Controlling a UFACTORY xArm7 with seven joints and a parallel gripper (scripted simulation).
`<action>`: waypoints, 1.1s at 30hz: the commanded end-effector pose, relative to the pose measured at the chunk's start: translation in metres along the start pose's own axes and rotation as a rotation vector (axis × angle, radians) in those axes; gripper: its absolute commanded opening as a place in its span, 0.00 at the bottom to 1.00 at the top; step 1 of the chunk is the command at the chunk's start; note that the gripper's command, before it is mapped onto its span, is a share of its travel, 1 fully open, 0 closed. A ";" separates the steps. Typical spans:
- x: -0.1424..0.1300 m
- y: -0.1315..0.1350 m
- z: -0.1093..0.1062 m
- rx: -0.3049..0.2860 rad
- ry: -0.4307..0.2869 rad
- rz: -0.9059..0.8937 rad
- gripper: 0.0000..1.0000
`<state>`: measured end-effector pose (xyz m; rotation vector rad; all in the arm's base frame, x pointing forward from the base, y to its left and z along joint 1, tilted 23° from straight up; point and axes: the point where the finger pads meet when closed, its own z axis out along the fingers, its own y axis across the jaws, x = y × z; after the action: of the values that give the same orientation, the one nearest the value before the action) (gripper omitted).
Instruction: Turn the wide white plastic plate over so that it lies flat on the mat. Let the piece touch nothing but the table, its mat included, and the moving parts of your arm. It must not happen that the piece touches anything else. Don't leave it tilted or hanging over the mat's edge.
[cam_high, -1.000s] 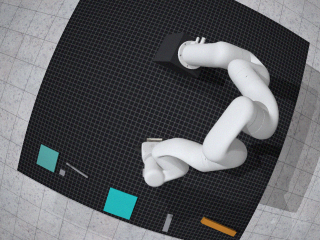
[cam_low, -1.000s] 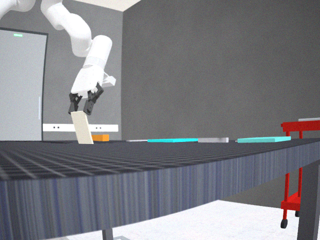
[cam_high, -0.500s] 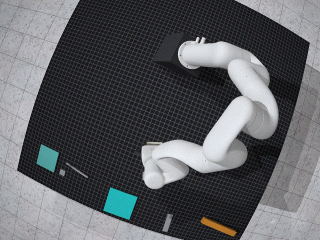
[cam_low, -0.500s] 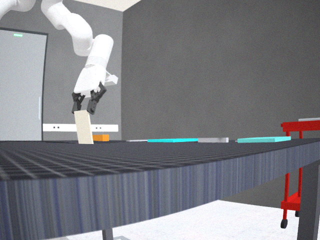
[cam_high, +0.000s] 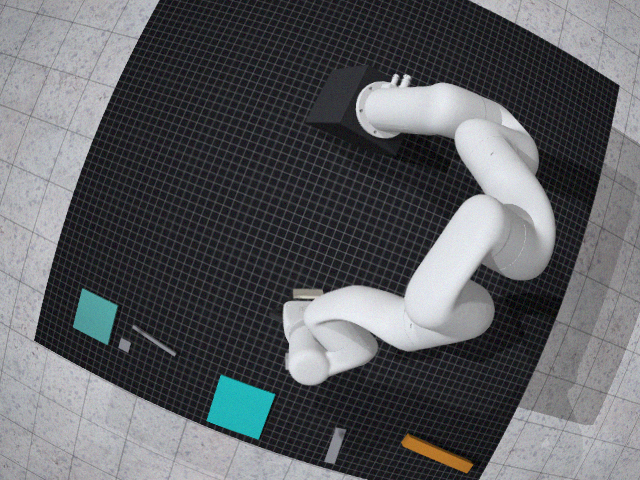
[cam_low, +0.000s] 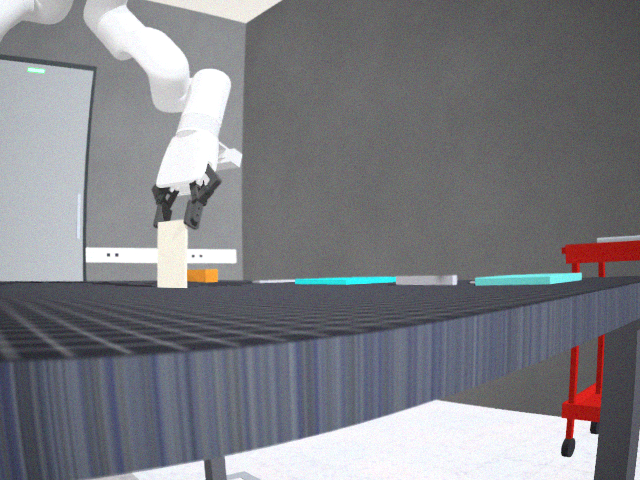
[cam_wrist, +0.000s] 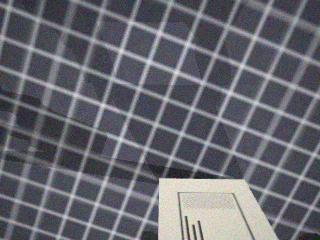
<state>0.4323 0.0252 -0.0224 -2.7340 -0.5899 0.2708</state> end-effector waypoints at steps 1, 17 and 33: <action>0.002 0.002 -0.002 -0.002 0.004 0.002 0.76; 0.021 0.002 -0.004 -0.002 0.057 0.002 0.76; 0.040 0.002 -0.002 -0.002 0.087 0.002 0.76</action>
<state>0.4669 0.0421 -0.0273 -2.7300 -0.5681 0.1610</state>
